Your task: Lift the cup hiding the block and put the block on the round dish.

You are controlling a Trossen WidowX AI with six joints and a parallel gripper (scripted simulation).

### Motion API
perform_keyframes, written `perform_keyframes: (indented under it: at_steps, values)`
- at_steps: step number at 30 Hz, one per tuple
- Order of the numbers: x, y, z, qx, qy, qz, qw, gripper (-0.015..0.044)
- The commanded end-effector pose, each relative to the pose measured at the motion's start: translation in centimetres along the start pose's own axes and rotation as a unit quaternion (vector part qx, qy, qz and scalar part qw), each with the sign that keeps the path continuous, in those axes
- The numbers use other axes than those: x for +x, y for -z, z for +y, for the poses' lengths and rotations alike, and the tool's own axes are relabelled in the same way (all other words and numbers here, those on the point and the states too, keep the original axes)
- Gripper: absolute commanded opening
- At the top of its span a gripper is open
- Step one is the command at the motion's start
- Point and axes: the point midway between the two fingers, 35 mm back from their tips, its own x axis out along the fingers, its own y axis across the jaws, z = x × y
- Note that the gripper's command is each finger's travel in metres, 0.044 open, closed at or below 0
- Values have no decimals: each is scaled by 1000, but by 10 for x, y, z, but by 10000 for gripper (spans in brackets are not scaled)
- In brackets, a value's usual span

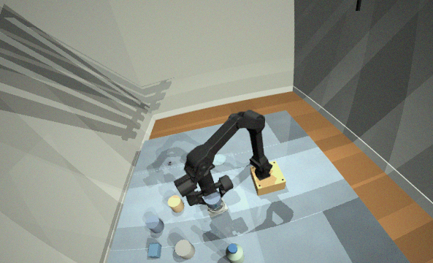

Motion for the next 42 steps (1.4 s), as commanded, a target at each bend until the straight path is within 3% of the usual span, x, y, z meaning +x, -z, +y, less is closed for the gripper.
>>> perform_keyframes:
  at_steps: [1,15,42]
  values:
    - [-7,1,0,2,-3,3,1000,0]
    - [-25,0,-3,2,-2,3,1000,0]
    - [-19,-1,-4,0,0,0,1000,0]
